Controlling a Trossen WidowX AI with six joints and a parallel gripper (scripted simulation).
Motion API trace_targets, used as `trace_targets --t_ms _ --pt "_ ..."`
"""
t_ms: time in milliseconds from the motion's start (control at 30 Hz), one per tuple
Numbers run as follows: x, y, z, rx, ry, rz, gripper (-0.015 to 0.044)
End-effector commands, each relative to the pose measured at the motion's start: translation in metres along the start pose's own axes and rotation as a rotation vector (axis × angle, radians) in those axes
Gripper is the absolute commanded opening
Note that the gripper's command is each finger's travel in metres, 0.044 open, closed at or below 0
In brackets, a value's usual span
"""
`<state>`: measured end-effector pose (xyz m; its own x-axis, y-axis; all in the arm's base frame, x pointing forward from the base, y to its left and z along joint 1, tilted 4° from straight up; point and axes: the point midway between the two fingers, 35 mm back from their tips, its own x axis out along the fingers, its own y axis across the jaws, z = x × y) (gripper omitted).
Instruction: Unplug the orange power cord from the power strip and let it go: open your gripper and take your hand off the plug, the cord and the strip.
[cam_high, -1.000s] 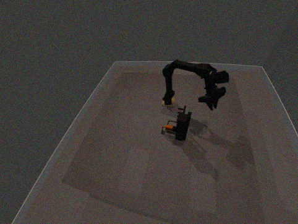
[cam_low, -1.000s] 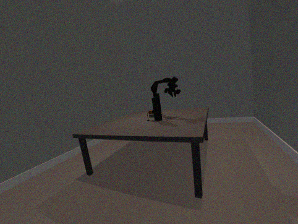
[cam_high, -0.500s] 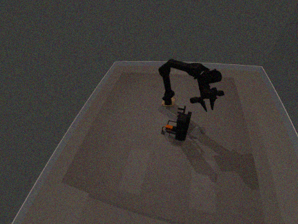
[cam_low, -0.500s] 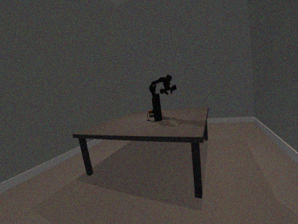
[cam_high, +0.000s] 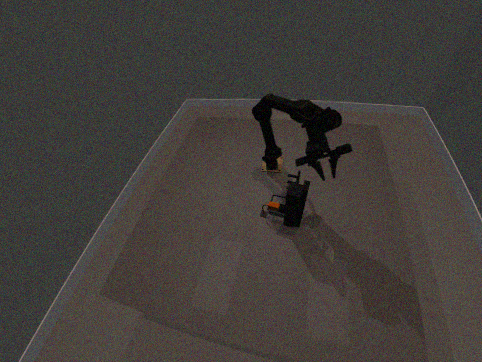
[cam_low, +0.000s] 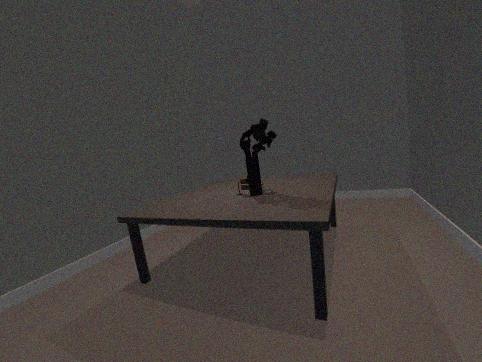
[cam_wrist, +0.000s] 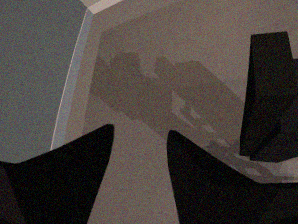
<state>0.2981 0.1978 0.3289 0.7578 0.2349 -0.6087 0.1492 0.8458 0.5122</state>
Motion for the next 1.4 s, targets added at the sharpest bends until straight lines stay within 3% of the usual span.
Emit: trace_targets --t_ms 0,500,633,933,1200,1367 --pt "-0.007 -0.006 0.015 0.150 -0.030 0.027 0.0160" --pt "-0.012 -0.033 0.076 0.670 -0.150 0.102 0.0160" --pt "-0.011 -0.048 0.095 0.675 -0.214 0.087 0.0160" --pt "0.017 -0.122 0.125 0.732 -0.298 -0.121 0.0160" --pt "0.045 -0.182 0.095 0.906 -0.179 -0.372 0.0160" --pt "0.055 -0.248 0.050 1.156 -0.038 -0.700 0.0160"
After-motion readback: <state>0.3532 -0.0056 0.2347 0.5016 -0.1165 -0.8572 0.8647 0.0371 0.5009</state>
